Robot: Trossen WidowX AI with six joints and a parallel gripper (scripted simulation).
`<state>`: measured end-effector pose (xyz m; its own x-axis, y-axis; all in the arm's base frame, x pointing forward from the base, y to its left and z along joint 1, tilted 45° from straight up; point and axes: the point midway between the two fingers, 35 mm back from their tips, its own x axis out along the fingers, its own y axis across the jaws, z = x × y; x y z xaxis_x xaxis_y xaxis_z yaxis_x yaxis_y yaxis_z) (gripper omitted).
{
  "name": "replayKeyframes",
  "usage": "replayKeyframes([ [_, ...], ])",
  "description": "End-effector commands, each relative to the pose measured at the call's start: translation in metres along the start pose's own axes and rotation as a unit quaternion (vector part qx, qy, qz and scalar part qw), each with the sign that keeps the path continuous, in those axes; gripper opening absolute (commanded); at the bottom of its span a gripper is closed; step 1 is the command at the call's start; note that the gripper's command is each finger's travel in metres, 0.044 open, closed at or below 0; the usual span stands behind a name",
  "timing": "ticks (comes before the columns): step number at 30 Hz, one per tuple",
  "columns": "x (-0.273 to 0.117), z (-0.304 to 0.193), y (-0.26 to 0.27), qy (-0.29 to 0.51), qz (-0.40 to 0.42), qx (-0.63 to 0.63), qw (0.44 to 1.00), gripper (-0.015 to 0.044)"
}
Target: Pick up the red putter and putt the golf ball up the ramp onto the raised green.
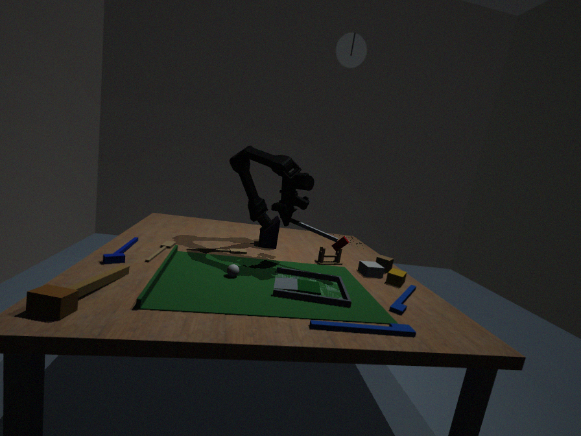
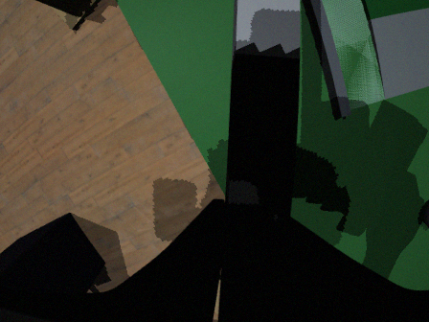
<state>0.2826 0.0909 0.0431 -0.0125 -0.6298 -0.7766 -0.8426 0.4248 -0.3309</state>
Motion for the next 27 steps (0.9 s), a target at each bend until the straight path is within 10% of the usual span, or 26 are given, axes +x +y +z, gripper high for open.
replayKeyframes([
  [1, -0.002, -0.026, -0.017, 0.0, -0.003, 0.083, 0.997, 0.0],
  [27, -0.001, -0.182, -0.066, 0.019, -0.038, 0.502, 0.864, 0.0],
])
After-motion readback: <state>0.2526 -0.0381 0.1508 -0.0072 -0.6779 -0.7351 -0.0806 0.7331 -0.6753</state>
